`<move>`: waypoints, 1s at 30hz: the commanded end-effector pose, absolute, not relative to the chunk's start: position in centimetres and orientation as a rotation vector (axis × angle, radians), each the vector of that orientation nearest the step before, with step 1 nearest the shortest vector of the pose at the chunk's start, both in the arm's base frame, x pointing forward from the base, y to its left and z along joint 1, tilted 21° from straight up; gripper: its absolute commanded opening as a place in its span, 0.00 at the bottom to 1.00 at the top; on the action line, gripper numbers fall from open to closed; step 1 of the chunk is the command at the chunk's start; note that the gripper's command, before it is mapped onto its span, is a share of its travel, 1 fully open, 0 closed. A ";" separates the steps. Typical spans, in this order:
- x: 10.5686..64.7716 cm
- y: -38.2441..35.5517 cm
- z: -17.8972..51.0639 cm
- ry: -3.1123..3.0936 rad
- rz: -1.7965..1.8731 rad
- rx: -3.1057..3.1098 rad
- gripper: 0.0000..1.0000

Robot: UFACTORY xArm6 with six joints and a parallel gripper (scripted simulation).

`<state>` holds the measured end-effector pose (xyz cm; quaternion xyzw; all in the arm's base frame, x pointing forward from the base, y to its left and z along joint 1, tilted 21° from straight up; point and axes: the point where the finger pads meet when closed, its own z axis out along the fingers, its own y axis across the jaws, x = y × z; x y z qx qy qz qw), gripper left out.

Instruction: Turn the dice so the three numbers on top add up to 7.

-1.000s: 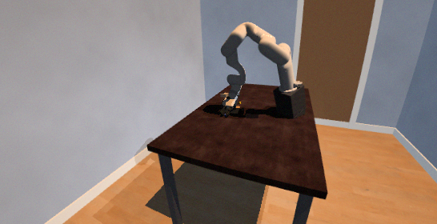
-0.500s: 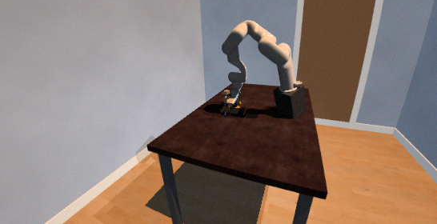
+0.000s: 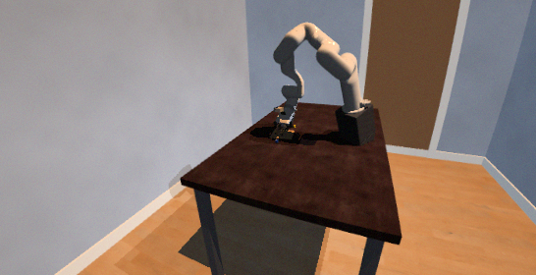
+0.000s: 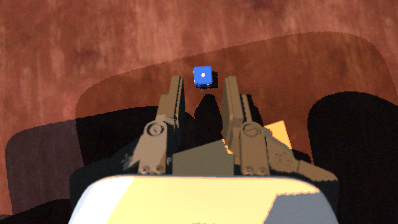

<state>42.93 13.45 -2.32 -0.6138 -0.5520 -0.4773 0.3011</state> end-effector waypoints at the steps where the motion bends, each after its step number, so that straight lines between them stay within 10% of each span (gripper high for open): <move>1: 42.9 13.3 -1.9 -1.466 -1.269 -1.628 0.31; 30: 41.8 12.0 3.5 -1.498 -1.232 -1.671 0.31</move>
